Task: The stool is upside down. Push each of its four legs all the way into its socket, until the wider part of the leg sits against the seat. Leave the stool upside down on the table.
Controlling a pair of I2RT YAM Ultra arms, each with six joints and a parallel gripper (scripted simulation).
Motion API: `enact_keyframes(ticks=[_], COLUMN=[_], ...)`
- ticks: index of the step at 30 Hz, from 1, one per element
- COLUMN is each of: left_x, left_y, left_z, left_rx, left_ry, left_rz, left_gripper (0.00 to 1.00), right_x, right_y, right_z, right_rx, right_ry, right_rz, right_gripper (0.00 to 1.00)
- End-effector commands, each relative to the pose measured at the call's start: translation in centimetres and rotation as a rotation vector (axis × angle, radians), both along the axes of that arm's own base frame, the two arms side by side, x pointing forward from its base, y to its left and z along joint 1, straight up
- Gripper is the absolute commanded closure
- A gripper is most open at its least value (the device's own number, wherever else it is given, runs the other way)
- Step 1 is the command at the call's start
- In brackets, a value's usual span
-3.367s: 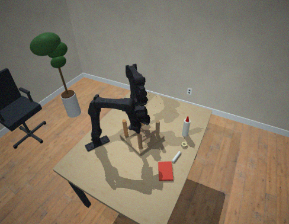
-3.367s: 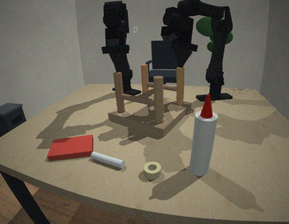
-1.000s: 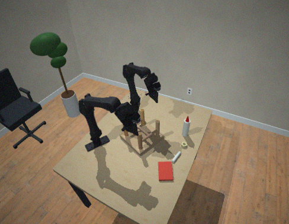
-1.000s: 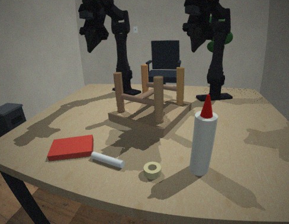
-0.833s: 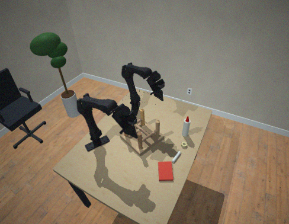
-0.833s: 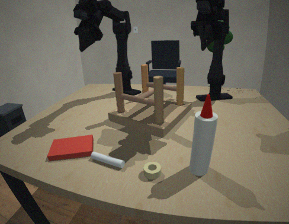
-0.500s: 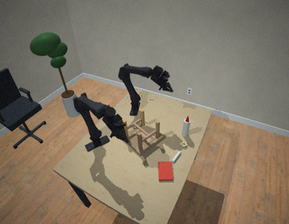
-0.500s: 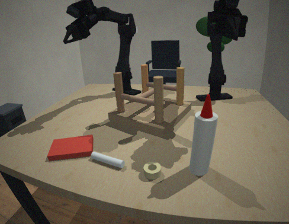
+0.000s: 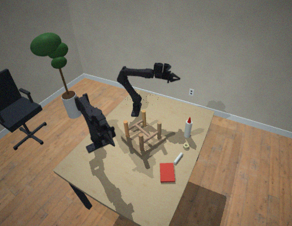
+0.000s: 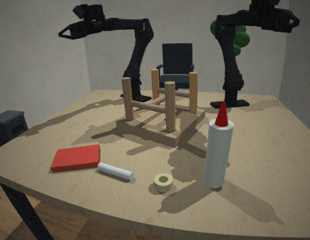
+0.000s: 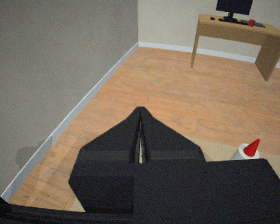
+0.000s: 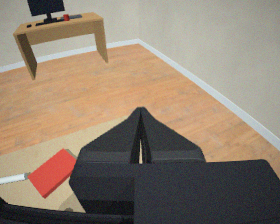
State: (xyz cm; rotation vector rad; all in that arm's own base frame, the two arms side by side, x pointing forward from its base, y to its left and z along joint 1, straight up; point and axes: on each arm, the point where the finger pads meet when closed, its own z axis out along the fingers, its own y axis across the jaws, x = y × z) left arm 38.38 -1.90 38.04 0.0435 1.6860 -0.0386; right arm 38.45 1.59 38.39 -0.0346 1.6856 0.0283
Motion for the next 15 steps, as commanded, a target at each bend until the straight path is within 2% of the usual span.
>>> enact_keyframes(ticks=[1,4,5,6,8,15], left_x=[-0.5,-0.4,-1.3,-1.0,-0.7,-1.5], left_y=[1.4,1.7,1.9,2.1,2.1,2.0], left_z=[3.8,4.4,6.6,6.0,5.3,6.3], left_rx=[-0.010,-0.009,-0.010,-0.009,-0.009,-0.010], left_ry=[-0.162,-0.176,-0.224,-0.210,-0.182,-0.207], left_rz=[0.028,0.034,0.042,0.046,0.049,0.052], left_gripper=[1.00,1.00,1.00,1.00,1.00,1.00], right_x=[-0.5,-0.5,-1.1,-1.1,-1.1,-1.0], right_y=[-1.2,-1.3,-1.6,-1.7,-1.7,-1.6], right_z=[3.2,3.6,4.2,3.7,5.0,5.2], right_rx=[0.012,0.012,0.011,0.011,0.011,0.008], right_ry=[-0.153,-0.162,-0.180,-0.170,-0.185,-0.188], right_rz=[-0.026,-0.028,-0.035,-0.037,-0.041,-0.043], right_gripper=[1.00,1.00,1.00,1.00,1.00,1.00])
